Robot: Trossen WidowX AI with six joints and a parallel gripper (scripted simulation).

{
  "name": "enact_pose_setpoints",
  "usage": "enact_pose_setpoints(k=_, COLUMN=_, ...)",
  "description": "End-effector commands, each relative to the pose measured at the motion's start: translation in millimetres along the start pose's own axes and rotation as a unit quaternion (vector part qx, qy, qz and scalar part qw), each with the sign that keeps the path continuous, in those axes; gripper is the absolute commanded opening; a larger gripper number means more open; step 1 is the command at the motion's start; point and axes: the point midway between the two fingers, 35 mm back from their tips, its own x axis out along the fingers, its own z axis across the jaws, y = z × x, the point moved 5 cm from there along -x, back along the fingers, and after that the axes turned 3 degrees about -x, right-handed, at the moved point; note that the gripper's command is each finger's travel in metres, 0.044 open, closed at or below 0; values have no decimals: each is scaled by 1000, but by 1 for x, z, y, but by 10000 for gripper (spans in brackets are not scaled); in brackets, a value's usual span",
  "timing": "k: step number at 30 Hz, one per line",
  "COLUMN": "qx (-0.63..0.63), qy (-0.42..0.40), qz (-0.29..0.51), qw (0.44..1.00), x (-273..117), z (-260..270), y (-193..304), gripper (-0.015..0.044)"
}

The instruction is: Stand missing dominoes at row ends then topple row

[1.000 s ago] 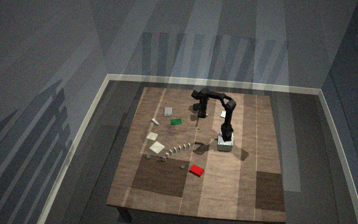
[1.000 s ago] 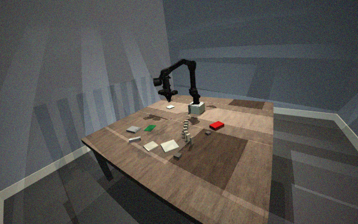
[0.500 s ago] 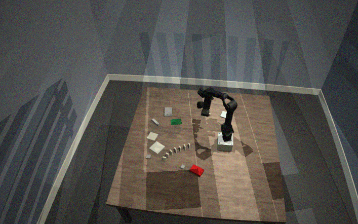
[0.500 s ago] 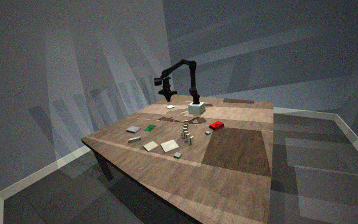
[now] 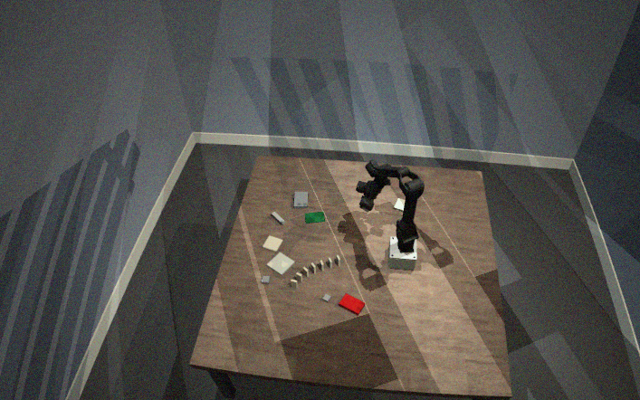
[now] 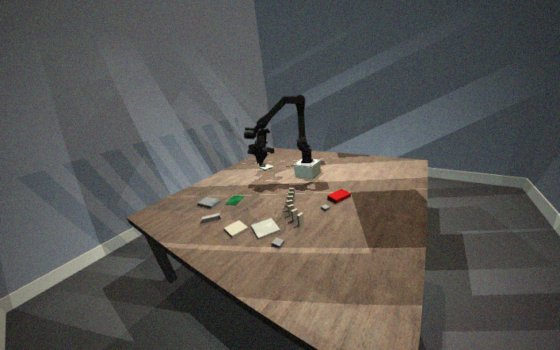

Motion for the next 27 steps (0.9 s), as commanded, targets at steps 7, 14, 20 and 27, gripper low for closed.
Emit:
enact_pose_setpoints(k=7, qx=11, qy=-20, qz=-136, qw=990, x=15, z=-14, y=21, gripper=29)
enact_pose_setpoints(k=14, qx=2, qy=-22, qz=-229, qw=973, x=17, z=-18, y=35, gripper=29)
enact_pose_setpoints(k=20, qx=-14, qy=-18, qz=-303, qw=953, x=15, z=-17, y=48, gripper=29)
enact_pose_setpoints(k=27, qx=-39, qy=-9, qz=-383, qw=923, x=9, z=-11, y=64, gripper=29)
